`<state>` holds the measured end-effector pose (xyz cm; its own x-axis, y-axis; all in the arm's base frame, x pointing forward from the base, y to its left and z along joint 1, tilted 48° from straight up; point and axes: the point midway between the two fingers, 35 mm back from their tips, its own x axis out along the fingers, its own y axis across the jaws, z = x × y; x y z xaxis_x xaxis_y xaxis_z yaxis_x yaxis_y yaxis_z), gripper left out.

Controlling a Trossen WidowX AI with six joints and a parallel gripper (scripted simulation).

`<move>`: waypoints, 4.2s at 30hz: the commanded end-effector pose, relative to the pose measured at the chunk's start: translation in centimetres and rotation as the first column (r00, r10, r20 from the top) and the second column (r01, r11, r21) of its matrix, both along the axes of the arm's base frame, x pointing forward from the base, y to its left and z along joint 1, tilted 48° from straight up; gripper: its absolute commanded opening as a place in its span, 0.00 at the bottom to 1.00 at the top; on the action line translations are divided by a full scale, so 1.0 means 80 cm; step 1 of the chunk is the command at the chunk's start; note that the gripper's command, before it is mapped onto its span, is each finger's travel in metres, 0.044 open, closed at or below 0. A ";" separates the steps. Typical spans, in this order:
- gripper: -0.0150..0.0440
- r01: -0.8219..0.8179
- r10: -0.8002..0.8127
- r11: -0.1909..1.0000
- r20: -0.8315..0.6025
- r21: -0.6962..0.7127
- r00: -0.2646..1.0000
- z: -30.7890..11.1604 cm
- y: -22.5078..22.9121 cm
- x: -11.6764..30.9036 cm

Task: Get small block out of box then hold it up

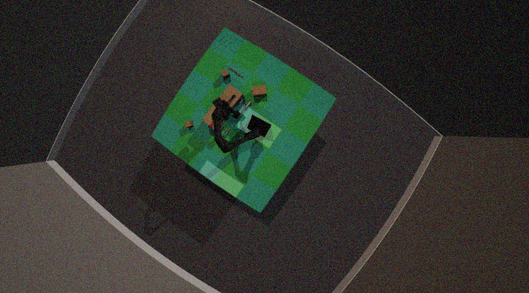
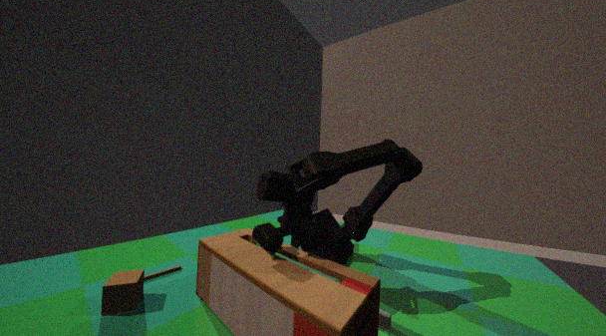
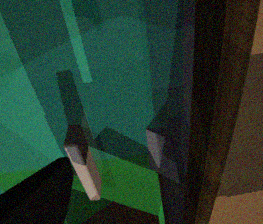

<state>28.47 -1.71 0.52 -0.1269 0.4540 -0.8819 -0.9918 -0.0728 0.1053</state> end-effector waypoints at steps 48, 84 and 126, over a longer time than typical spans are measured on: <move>0.93 -0.002 0.002 1.000 -0.003 -0.004 1.000 -0.050 -0.046 -0.002; 0.93 0.002 -0.002 1.000 -0.006 -0.004 1.000 -0.010 -0.119 0.006; 0.74 0.194 -0.205 -0.407 -0.117 -0.892 -0.972 -0.046 -0.167 -0.034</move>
<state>26.38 -14.26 -2.42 0.0005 0.5634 -0.8262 0.4342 0.7441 0.5076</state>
